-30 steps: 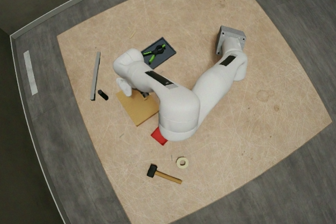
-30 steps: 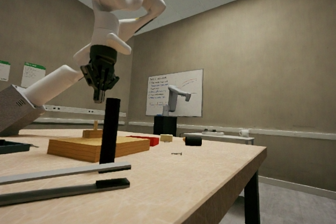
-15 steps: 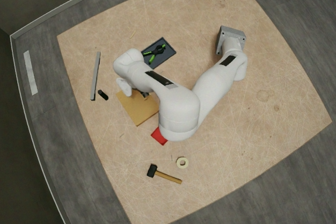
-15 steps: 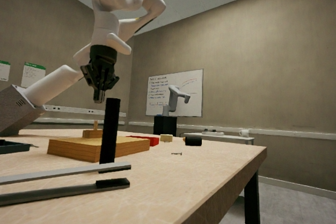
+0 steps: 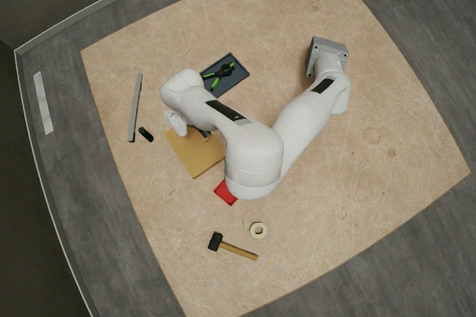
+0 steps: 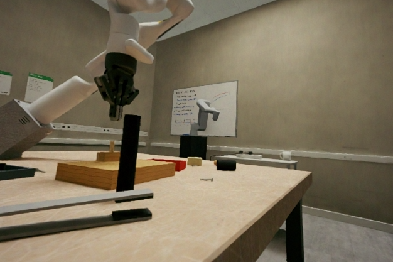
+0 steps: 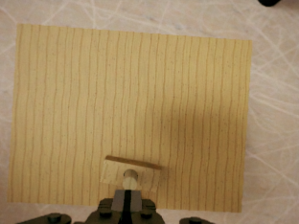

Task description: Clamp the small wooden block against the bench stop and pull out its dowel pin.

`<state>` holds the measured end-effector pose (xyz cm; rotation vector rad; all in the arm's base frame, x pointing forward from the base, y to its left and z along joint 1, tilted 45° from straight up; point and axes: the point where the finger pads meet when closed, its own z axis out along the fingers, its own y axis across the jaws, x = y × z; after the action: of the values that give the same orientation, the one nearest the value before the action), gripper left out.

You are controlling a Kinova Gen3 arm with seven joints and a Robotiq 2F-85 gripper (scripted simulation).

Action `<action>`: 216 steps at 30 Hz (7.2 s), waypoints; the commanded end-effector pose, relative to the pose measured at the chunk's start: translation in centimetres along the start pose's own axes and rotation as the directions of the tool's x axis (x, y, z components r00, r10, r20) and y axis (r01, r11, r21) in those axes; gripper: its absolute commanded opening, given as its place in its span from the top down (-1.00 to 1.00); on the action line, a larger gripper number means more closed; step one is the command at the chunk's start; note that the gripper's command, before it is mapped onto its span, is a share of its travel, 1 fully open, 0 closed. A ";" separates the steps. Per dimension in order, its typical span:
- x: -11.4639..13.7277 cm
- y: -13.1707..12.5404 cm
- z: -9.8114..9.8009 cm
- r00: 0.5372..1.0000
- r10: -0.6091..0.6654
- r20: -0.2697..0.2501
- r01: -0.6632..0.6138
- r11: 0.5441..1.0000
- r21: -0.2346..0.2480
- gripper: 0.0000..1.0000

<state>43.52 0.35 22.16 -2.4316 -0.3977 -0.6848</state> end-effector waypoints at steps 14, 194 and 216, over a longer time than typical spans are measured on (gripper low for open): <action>0.0 0.0 0.0 0.999 -0.034 -0.001 0.034 0.999 -0.001 0.80; -0.2 0.1 0.1 -0.719 -0.695 -0.006 0.695 -0.719 0.003 0.80; -0.1 0.0 0.0 -0.865 -0.501 -0.004 0.501 -0.865 0.001 0.80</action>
<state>43.47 0.42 22.06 -0.3247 -3.2471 -1.2184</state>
